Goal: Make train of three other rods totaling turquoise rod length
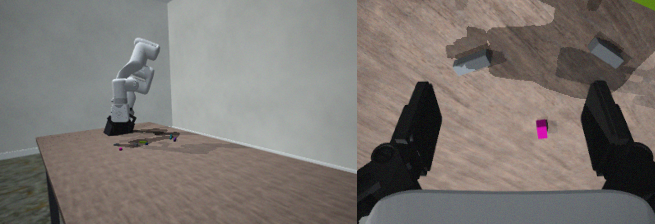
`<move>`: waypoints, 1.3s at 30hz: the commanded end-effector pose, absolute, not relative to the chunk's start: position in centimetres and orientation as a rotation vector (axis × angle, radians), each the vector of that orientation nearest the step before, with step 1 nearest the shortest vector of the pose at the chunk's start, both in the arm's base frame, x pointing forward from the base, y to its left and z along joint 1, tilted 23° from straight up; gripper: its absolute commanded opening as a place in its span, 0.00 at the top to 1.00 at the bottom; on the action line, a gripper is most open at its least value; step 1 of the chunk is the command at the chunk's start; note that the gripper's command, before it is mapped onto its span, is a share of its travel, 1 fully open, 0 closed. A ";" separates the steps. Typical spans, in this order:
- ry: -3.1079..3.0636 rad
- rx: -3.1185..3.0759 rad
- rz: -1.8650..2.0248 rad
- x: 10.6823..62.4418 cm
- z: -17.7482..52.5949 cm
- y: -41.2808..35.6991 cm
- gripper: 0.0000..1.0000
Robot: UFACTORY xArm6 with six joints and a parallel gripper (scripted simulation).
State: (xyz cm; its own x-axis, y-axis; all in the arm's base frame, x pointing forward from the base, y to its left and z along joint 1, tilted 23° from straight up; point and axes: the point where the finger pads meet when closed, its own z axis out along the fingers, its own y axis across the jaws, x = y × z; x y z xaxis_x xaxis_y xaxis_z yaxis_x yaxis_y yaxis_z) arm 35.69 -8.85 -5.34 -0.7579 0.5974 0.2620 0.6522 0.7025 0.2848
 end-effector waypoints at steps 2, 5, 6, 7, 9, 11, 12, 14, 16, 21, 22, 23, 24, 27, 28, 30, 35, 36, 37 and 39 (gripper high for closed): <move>-2.762 -1.020 -0.548 35.8 -5.2 -8.9 0.00; -2.762 -1.020 -0.548 35.8 -5.2 -8.9 0.00; -2.762 -1.020 -0.548 35.8 -5.2 -8.9 0.00; -2.762 -1.020 -0.548 35.8 -5.2 -8.9 0.00; -2.762 -1.020 -0.548 35.8 -5.2 -8.9 0.00; -2.762 -1.020 -0.548 35.8 -5.2 -8.9 0.00; -2.762 -1.020 -0.548 35.8 -5.2 -8.9 0.00; -2.762 -1.020 -0.548 35.8 -5.2 -8.9 0.00; -2.762 -1.020 -0.548 35.8 -5.2 -8.9 0.00; -2.762 -1.020 -0.548 35.8 -5.2 -8.9 0.00; -2.762 -1.020 -0.548 35.8 -5.2 -8.9 0.00; -2.762 -1.020 -0.548 35.8 -5.2 -8.9 0.00; -2.762 -1.020 -0.548 35.8 -5.2 -8.9 0.00; -2.782 -0.981 -0.556 37.6 -5.4 -9.6 0.00; -2.799 -0.943 -0.563 39.3 -5.5 -10.2 0.00; -2.817 -0.904 -0.568 40.9 -5.7 -10.9 0.00; -2.857 -0.813 -0.572 44.6 -6.1 -12.5 0.00; -2.857 -0.813 -0.572 44.6 -6.1 -12.5 0.00; -2.866 -0.789 -0.572 45.4 -6.2 -13.0 0.00; -2.871 -0.776 -0.572 45.9 -6.3 -13.2 0.00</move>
State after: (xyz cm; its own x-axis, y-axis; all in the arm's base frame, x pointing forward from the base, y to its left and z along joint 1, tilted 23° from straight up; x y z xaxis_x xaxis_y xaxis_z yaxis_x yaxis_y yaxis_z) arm 44.56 -12.64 -6.11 -0.8530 0.4809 0.2029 0.5219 0.7893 0.3236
